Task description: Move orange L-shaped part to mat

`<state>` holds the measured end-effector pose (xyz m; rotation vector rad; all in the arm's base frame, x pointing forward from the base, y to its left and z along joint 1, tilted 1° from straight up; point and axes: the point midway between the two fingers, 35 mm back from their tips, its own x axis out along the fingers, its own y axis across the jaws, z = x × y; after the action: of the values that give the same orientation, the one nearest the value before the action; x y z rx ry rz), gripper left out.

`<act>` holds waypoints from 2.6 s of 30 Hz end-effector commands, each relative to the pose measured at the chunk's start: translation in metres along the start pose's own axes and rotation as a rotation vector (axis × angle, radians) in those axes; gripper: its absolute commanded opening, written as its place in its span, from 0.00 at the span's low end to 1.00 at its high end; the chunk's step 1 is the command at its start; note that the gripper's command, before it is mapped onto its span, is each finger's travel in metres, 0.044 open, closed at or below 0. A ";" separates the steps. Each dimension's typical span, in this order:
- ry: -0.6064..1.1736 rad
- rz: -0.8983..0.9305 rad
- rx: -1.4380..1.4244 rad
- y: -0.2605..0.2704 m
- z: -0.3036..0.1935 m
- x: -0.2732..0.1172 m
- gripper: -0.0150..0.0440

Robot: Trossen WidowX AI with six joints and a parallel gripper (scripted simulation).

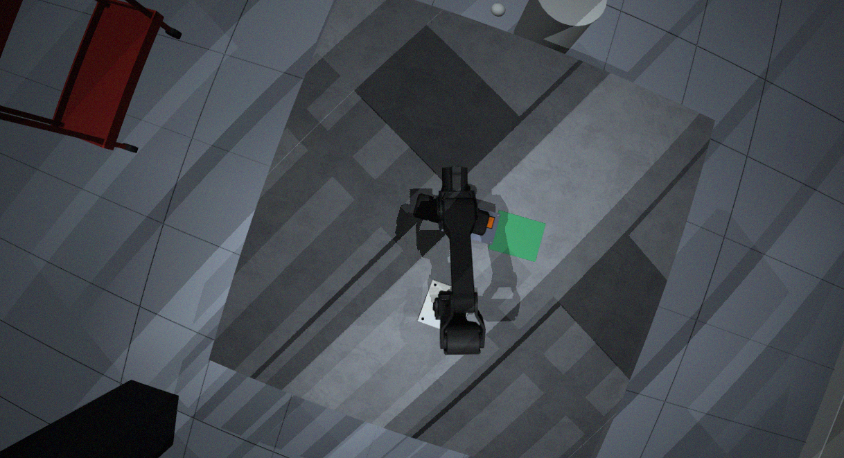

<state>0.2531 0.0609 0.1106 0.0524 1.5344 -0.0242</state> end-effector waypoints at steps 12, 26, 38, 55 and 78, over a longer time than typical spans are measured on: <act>-0.013 0.000 0.004 0.000 0.003 0.018 0.56; -0.012 0.000 0.004 0.000 0.002 0.038 0.56; -0.012 0.000 0.004 0.000 0.002 0.038 0.56; -0.013 0.002 0.004 0.011 0.002 0.026 0.56; -0.026 0.007 0.009 0.002 0.003 -0.070 0.56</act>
<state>0.2536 0.0613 0.1804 0.0634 1.5104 -0.0257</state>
